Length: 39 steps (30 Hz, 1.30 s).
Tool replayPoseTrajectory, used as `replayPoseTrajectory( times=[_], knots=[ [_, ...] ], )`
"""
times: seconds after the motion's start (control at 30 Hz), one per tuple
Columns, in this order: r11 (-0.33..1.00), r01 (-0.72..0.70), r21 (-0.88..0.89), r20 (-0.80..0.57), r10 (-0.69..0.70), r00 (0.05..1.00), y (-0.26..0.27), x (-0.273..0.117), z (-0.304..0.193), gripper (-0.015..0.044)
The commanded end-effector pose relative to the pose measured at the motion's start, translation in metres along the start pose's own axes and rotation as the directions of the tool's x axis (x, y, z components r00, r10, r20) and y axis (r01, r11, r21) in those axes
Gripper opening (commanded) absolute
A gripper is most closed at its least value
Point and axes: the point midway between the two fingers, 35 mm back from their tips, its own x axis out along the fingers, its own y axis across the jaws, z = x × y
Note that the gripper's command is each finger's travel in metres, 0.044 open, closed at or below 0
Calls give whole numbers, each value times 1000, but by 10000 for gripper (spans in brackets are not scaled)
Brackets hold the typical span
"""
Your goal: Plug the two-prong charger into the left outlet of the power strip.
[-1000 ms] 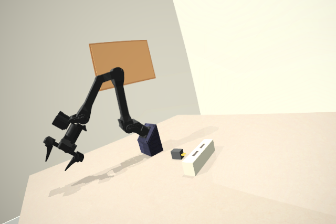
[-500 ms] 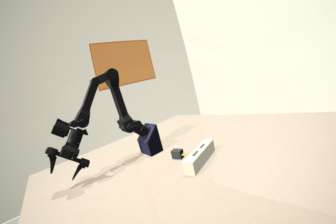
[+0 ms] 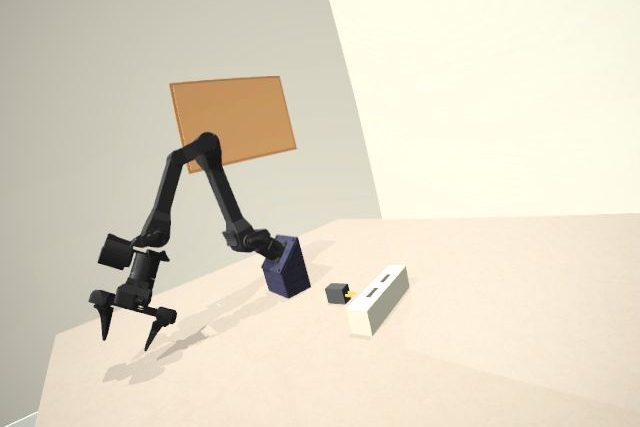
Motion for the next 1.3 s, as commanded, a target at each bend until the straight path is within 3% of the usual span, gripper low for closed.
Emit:
replayPoseTrajectory(
  times=[0.0, 0.87, 1.27],
  knots=[
    [999, -13, 40, -10, 13, 1000, 5, 3, 1, 440],
    [934, -323, 154, 89, 313, 946, 94, 15, 68, 440],
    [878, -461, 124, 135, 446, 885, 140, 6, 100, 440]
  ],
)
